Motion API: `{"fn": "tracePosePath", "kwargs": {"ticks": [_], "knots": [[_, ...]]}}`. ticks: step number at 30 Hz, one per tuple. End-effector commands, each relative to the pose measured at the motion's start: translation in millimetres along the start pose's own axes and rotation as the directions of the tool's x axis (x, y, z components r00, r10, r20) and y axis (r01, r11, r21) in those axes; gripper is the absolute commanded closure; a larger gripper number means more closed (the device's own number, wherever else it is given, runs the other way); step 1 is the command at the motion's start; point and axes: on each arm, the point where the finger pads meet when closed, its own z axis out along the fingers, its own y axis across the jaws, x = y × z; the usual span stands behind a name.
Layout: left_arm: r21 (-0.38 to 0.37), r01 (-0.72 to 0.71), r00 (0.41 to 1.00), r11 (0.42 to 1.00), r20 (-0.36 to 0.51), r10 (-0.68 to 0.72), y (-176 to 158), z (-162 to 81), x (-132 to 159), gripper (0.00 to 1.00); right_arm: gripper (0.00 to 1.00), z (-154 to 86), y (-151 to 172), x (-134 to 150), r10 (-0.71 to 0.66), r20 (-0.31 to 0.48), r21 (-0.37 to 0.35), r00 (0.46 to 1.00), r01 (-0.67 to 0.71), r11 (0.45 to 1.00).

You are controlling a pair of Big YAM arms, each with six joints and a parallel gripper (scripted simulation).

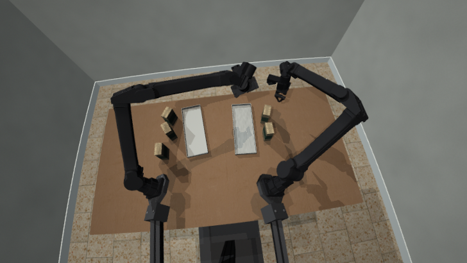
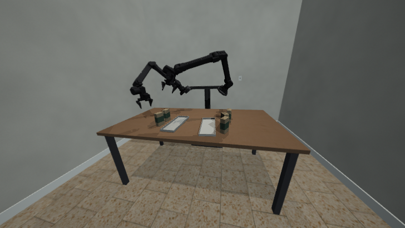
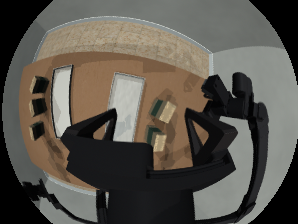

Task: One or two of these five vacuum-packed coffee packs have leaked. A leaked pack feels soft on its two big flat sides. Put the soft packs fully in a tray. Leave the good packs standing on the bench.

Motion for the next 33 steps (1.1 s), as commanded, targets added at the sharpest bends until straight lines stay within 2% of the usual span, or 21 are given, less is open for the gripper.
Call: {"fn": "tracePosePath", "kwargs": {"ticks": [1,17,18,19,24,31,32,33], "knots": [[0.011,0.006,1.0,1.0,0.007,-0.006,-4.1,-6.4,-5.0,0.0,0.0,-5.0,-2.8,0.0,0.003,0.005,0.009,1.0,-0.003,1.0],[0.011,0.006,1.0,1.0,0.007,-0.006,-4.1,-6.4,-5.0,0.0,0.0,-5.0,-2.8,0.0,0.003,0.005,0.009,1.0,-0.003,1.0],[0.0,0.046,0.999,0.999,-0.014,-0.046,5.3,-10.1,-36.0,0.24,0.24,-15.6,2.5,-1.4,0.062,0.028,0.031,0.998,-0.062,0.998],[-0.011,0.041,0.998,0.999,-0.038,-0.041,9.7,-13.3,-41.4,0.24,0.24,-16.2,11.2,-3.7,0.097,0.036,0.031,0.995,-0.098,0.995],[-0.099,-0.054,0.98,0.994,-0.196,0.033,50.9,-17.2,-32.7,0.24,0.24,-9.9,52.7,-2.2,0.291,0.059,0.02,0.955,-0.292,0.956],[-0.193,-0.204,0.903,0.96,-0.415,0.108,109.2,-22.8,-20.3,0.24,0.24,-1.4,110.9,-0.2,0.541,0.086,-0.002,0.836,-0.543,0.84],[-0.202,-0.223,0.89,0.954,-0.442,0.114,117.6,-23.6,-18.5,0.24,0.24,-0.2,119.2,0.0,0.574,0.089,-0.006,0.814,-0.576,0.817],[-0.202,-0.223,0.89,0.954,-0.442,0.114,117.6,-23.6,-18.5,0.24,0.24,-0.2,119.2,0.0,0.574,0.089,-0.006,0.814,-0.576,0.817]]}}
